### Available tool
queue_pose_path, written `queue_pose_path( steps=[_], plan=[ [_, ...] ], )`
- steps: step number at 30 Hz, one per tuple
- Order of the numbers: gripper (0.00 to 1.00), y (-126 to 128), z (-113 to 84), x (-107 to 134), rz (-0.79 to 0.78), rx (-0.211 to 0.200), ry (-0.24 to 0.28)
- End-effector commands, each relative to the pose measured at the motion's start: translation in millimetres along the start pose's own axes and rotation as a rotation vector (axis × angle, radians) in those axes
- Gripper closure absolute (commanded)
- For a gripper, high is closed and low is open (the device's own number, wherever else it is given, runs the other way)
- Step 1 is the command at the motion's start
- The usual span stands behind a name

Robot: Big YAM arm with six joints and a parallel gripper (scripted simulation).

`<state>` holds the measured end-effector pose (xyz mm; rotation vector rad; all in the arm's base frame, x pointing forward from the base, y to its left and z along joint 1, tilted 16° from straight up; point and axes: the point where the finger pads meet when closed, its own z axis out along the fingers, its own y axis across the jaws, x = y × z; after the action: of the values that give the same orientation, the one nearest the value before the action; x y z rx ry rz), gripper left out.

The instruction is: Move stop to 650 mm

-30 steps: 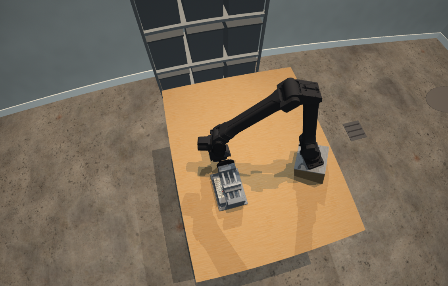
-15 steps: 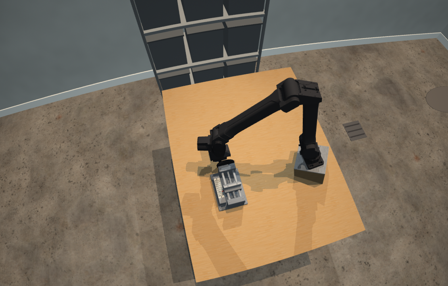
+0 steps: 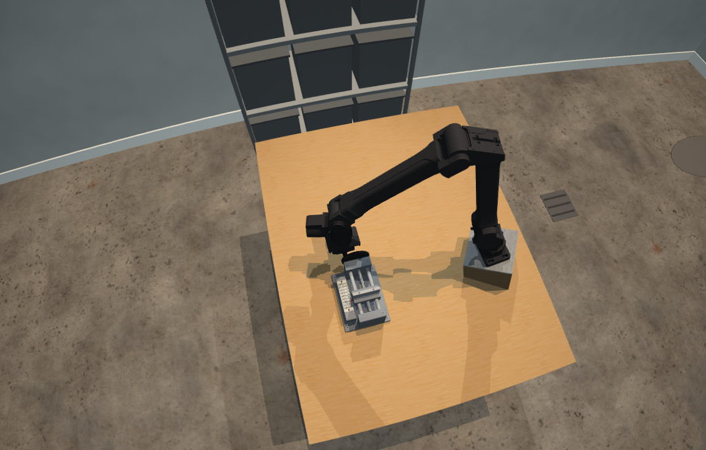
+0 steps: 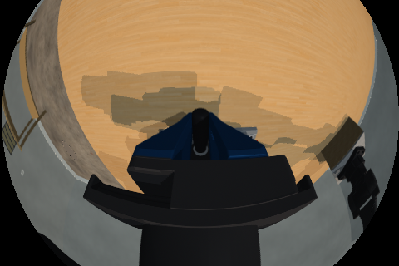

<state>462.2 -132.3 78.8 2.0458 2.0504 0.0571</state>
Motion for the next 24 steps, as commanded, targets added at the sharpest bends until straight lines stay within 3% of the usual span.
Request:
queue_pose_path(
  steps=[1,24],
  plan=[
    [0.94,44.6,-43.4,-4.7,0.005,-0.117,-0.024],
    [0.94,39.9,-60.8,-4.2,0.003,-0.109,-0.023]
  ],
)
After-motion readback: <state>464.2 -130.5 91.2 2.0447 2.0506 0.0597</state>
